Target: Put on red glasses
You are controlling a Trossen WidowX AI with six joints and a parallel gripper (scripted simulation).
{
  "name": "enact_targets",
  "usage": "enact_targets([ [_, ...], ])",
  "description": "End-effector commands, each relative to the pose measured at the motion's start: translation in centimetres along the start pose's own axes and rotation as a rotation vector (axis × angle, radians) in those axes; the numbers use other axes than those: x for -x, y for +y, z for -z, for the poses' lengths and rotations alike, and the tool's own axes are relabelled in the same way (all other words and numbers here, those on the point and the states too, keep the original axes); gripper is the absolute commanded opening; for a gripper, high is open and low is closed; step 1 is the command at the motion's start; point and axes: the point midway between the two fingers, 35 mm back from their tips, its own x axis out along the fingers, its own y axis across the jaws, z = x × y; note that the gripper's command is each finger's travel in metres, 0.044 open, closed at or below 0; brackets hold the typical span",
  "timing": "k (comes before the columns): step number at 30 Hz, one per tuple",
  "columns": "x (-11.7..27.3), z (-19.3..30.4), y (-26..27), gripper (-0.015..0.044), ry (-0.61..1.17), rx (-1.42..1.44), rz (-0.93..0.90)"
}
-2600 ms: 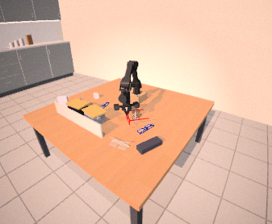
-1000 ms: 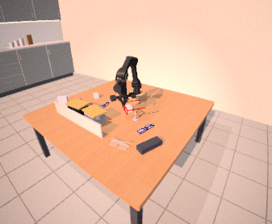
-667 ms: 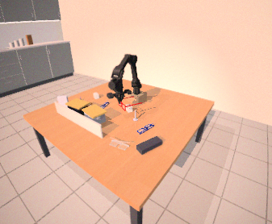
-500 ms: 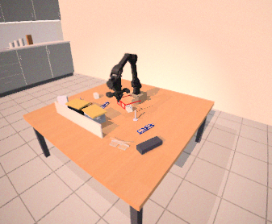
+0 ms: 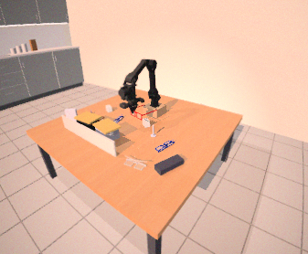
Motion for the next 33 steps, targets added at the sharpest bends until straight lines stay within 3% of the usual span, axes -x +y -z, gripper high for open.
enact_targets([
  [1,-0.3,-0.1,-0.2,0.0000,0.001,0.008,0.002],
  [33,-4.1,0.0,0.2,0.0000,0.001,0.008,0.001],
])
